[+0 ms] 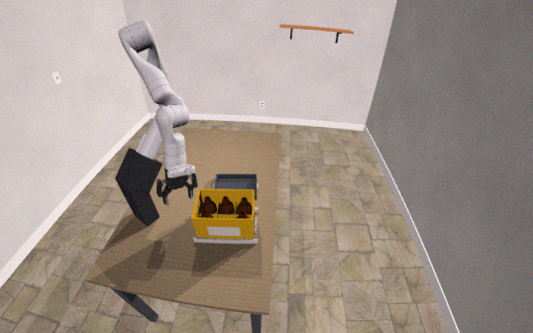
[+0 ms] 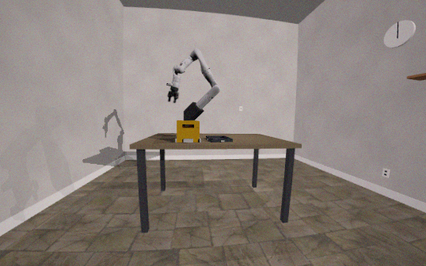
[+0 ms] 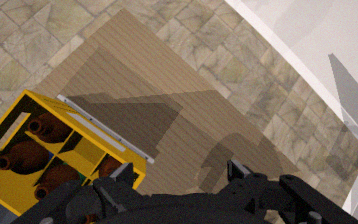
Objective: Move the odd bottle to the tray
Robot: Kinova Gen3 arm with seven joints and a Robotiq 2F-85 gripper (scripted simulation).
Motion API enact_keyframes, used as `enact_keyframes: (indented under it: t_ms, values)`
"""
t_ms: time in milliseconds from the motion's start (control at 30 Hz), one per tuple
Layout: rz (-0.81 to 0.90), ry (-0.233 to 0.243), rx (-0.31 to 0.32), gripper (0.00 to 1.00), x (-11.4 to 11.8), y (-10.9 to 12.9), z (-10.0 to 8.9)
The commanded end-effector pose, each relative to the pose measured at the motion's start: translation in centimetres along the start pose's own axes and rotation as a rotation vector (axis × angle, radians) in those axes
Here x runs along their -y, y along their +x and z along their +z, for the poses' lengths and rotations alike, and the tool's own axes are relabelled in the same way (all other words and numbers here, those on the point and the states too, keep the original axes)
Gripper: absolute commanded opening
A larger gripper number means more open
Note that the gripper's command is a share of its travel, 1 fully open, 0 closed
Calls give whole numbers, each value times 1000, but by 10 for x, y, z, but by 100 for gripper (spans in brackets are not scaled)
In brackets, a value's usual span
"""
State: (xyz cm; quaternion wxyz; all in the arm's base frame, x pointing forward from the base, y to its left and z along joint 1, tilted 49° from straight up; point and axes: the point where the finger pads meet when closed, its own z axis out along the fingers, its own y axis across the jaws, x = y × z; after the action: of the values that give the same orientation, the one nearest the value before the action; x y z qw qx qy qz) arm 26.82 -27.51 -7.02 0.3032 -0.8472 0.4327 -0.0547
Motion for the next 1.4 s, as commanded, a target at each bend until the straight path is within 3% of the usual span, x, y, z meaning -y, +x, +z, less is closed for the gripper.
enact_keyframes:
  t_ms: [0, 133, 200, 433, 600, 1367]
  values:
    - [-30, 35, 21, 100, 37, 5, 20]
    - [-59, 75, 37, 100, 75, 5, 34]
    - [-59, 75, 37, 100, 75, 5, 34]
    - [-108, 156, 77, 100, 148, -2, 60]
    - [-125, 189, 95, 100, 178, -9, 69]
    - [-128, 204, 101, 100, 188, -11, 72]
